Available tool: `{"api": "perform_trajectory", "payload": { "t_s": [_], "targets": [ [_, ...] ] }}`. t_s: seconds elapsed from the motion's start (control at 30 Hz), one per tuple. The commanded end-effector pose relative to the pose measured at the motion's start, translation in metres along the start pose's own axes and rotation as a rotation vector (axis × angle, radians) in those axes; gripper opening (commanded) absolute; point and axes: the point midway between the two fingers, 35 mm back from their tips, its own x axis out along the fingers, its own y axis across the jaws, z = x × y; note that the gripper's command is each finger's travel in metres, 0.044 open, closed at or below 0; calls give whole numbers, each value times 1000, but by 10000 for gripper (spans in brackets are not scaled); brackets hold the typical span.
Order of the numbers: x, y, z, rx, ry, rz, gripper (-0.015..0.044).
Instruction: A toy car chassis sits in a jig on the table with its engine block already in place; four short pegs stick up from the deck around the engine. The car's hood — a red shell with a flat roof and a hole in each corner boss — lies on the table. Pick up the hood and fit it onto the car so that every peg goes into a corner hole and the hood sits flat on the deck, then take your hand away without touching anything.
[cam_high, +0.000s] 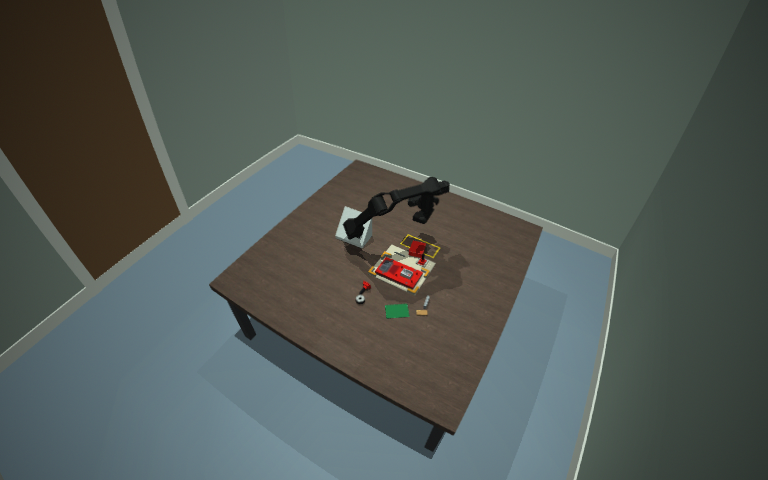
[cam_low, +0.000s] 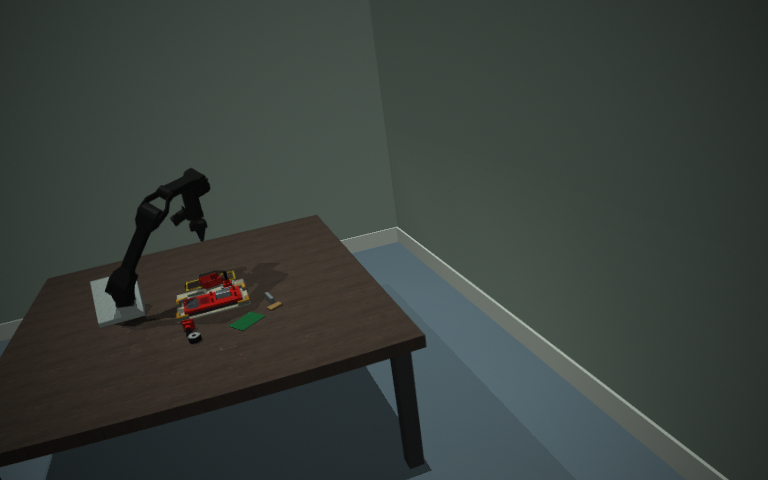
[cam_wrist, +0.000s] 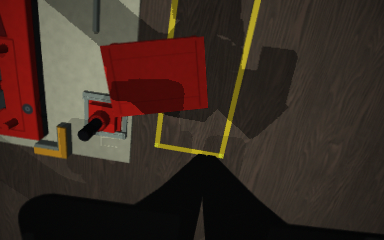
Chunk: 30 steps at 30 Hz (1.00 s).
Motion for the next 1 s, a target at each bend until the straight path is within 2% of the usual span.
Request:
{"api": "perform_trajectory", "payload": {
  "t_s": [0.0,0.37,0.47,0.9,0.97],
  "targets": [
    [2,1,0,-4,-3,3,0],
    [2,1,0,-4,-3,3,0],
    [4,2,0,139,-4,3,79],
    [24,16,-3,1392,-4,10,420],
    [27,18,-3,1585,-3,11,440]
  ]
}}
